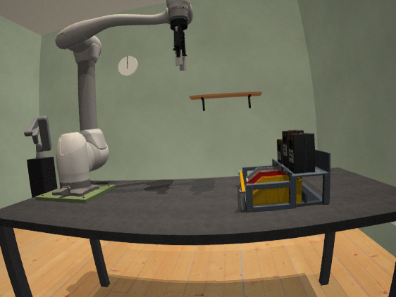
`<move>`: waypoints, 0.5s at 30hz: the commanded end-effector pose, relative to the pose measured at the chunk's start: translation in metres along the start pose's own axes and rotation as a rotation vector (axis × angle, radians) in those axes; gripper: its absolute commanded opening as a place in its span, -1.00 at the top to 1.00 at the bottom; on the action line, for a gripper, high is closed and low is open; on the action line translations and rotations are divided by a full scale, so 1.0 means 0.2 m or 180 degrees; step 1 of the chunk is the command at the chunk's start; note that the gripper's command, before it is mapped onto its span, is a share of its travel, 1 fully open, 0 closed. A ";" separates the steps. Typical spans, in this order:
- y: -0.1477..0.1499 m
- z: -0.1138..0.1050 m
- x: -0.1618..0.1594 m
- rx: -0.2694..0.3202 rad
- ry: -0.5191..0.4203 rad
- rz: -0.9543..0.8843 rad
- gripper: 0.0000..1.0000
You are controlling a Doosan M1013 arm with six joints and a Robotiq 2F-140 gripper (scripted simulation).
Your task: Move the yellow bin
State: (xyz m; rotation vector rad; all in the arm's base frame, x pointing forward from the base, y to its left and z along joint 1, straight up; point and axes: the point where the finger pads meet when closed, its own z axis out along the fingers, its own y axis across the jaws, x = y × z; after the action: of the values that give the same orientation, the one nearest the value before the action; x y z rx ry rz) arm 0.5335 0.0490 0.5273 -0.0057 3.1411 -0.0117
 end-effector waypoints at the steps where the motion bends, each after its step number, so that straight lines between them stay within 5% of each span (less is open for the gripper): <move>1: -0.07 -0.06 -0.14 -0.0001 -0.0002 -0.0006 -0.15; 15: -0.11 -0.09 -0.22 -0.0001 -0.0002 -0.0006 -0.15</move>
State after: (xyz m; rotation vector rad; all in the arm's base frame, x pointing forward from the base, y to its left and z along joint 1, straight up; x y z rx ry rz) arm 0.5647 0.0337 0.5410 -0.0072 3.1404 -0.0112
